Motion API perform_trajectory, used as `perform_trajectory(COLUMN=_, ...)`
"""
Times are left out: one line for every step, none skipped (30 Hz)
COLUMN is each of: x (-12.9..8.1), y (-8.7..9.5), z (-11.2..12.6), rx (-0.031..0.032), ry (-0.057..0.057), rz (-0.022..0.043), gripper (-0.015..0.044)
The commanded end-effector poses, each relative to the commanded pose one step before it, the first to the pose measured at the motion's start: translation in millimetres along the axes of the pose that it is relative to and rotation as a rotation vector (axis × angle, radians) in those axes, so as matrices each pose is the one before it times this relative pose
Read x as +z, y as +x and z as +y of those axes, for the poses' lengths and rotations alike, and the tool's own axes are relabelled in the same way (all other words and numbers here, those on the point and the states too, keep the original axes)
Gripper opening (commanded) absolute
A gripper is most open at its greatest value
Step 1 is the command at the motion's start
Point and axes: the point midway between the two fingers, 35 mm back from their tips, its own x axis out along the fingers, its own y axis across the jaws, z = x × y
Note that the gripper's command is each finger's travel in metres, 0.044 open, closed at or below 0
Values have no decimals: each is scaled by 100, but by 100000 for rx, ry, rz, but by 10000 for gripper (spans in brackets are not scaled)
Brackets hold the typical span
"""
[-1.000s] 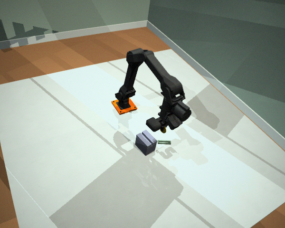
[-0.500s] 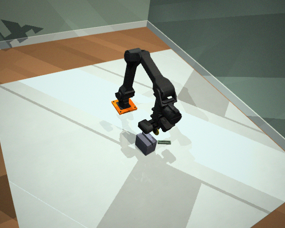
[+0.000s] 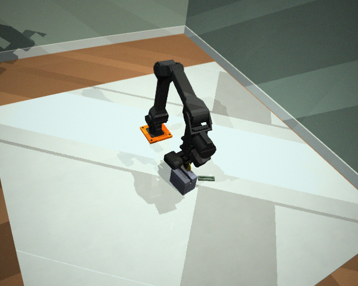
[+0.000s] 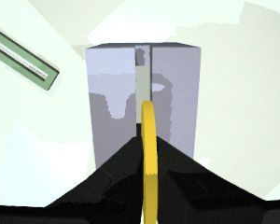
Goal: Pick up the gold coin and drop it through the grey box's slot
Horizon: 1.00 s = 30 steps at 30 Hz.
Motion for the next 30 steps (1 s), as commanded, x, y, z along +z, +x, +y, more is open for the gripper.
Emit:
perform_trajectory(x=8, y=50, z=112, rx=-41, ry=-411, rz=150, gripper=0)
perform_trajectory(x=75, y=-51, z=60, rx=-10, ry=174, rz=-160, gripper=0)
perform_trajectory(x=0, y=0, z=0, rx=1, ry=0, rz=0, gripper=0)
perform_trajectory(x=0, y=0, z=0, rx=0, ry=0, rz=0, gripper=0)
perform_trajectory(x=0, y=0, z=0, rx=0, ry=0, rz=0, gripper=0)
perform_trajectory(x=0, y=0, z=0, rx=0, ry=0, rz=0, gripper=0)
perform_trajectory(x=0, y=0, z=0, rx=0, ry=0, rz=0, gripper=0)
perform_trajectory(x=0, y=0, z=0, rx=0, ry=0, rz=0, gripper=0)
perform_trajectory(x=0, y=0, z=0, rx=0, ry=0, rz=0, gripper=0)
perform_trajectory(x=0, y=0, z=0, rx=0, ry=0, rz=0, gripper=0)
perform_trajectory(x=-13, y=9, z=-12, rx=-1, ry=-15, rz=1, gripper=0)
perform_trajectory(x=-29, y=19, z=-26, rx=-2, ry=-32, rz=2, gripper=0)
perform_trajectory(x=-41, y=28, z=-37, rx=-3, ry=-47, rz=3, gripper=0)
perform_trajectory(x=-48, y=33, z=-41, rx=-3, ry=-65, rz=4, gripper=0)
perform_trajectory(x=-51, y=35, z=-39, rx=-3, ry=-88, rz=4, gripper=0)
perform_trajectory(x=-50, y=37, z=-32, rx=-2, ry=-114, rz=4, gripper=0)
perform_trajectory(x=-56, y=56, z=-37, rx=-2, ry=-204, rz=4, gripper=0)
perform_trajectory(x=-48, y=48, z=-31, rx=-2, ry=-176, rz=4, gripper=0)
perform_trajectory(x=-11, y=16, z=-27, rx=0, ry=-296, rz=1, gripper=0)
perform_trajectory(x=-6, y=8, z=-14, rx=0, ry=-155, rz=0, gripper=0)
perform_trajectory(x=-16, y=12, z=5, rx=1, ry=-169, rz=1, gripper=0)
perform_trajectory(x=-16, y=16, z=15, rx=2, ry=-108, rz=1, gripper=0)
perform_trajectory(x=-15, y=19, z=19, rx=2, ry=-47, rz=1, gripper=0)
perform_trajectory(x=-15, y=20, z=19, rx=1, ry=5, rz=1, gripper=0)
perform_trajectory(x=-16, y=21, z=19, rx=1, ry=40, rz=1, gripper=0)
perform_trajectory(x=-16, y=20, z=17, rx=1, ry=58, rz=1, gripper=0)
perform_trajectory(x=-8, y=10, z=9, rx=0, ry=30, rz=1, gripper=0)
perform_trajectory(x=51, y=-63, z=-16, rx=-21, ry=112, rz=-165, gripper=4)
perform_trajectory(x=51, y=-63, z=-16, rx=-21, ry=112, rz=-165, gripper=0)
perform_trajectory(x=51, y=-63, z=-16, rx=-21, ry=112, rz=-165, gripper=0)
